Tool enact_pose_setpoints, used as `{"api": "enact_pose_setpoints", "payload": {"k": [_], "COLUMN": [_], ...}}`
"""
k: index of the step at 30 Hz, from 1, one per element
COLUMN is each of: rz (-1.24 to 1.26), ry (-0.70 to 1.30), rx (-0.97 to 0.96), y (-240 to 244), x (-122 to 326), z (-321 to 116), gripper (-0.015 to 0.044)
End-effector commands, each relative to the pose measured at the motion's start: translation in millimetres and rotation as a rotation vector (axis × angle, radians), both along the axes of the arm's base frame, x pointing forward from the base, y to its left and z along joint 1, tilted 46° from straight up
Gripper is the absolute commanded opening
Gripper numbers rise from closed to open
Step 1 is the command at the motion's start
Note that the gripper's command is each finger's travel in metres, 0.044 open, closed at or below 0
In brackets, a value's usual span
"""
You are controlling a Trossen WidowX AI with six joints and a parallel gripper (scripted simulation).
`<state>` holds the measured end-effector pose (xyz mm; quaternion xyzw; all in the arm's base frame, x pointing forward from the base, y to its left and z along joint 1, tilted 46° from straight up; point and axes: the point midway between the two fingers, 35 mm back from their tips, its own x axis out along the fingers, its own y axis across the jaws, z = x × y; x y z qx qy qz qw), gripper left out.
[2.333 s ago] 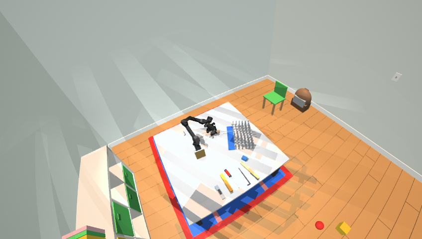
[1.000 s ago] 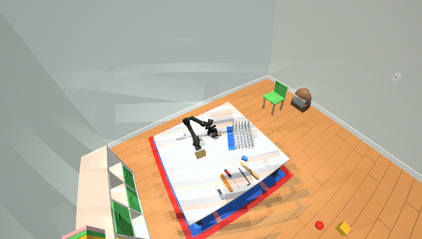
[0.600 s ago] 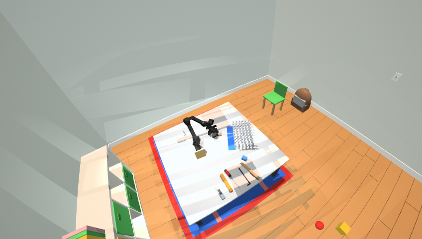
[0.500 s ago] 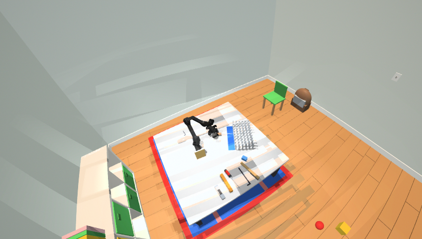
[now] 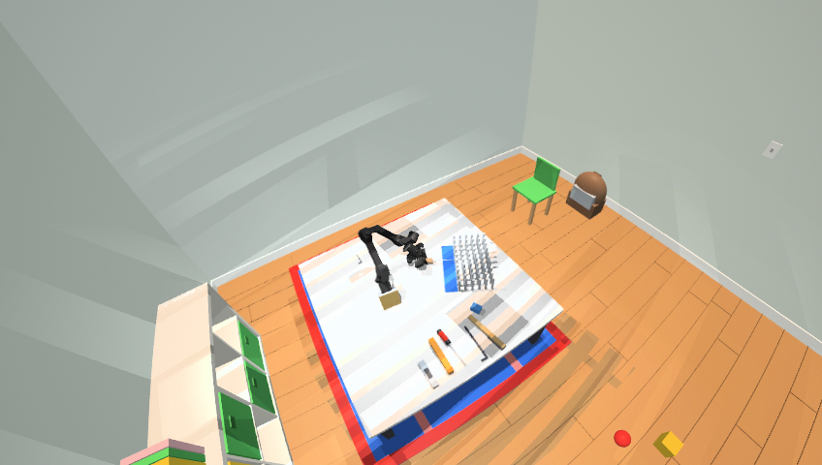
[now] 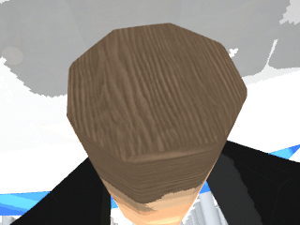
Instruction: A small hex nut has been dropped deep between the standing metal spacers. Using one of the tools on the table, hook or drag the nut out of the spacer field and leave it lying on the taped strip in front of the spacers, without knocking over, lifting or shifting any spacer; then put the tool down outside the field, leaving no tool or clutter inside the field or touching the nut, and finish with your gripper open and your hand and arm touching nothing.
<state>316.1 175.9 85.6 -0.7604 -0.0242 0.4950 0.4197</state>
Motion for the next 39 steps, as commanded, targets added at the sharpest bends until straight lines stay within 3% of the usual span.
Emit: {"api": "enact_pose_setpoints", "payload": {"k": [1, 39], "rz": [-0.002, -0.002], "ry": [-0.014, -0.016], "rx": [0.002, 0.001], "y": [-1, -8], "x": [7, 31], "z": [3, -3], "gripper": [0.0, 0.0]}}
